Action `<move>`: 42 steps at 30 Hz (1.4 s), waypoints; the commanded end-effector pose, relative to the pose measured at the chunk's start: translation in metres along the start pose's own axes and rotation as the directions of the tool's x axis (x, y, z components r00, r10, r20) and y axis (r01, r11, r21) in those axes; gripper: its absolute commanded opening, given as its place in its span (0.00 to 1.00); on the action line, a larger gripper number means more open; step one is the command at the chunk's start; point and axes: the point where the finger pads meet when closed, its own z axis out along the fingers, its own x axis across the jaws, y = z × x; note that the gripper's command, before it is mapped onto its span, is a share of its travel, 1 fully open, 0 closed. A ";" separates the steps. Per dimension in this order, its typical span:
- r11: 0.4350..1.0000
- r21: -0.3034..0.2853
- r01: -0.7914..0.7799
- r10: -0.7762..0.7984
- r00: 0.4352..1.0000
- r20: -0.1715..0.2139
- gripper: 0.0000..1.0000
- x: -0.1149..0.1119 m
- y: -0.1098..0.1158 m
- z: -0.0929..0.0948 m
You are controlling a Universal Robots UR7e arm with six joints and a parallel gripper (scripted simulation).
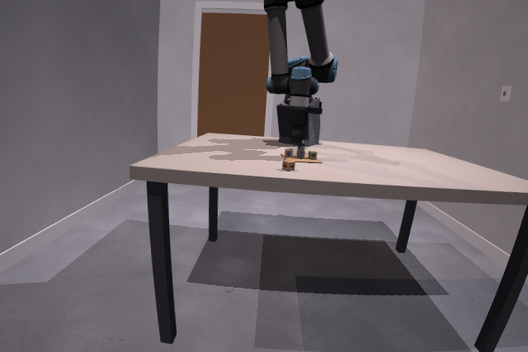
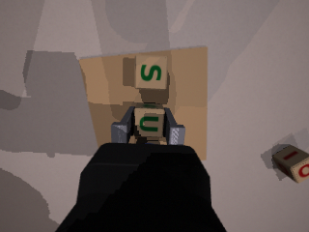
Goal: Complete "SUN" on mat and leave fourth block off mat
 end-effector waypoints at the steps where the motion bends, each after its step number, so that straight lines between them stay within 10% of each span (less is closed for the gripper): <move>1: 1.000 0.000 0.000 0.000 1.000 -0.001 0.57 0.000 0.000 0.001; 42: 1.000 0.000 0.000 0.000 1.000 -0.001 0.63 0.000 0.000 0.001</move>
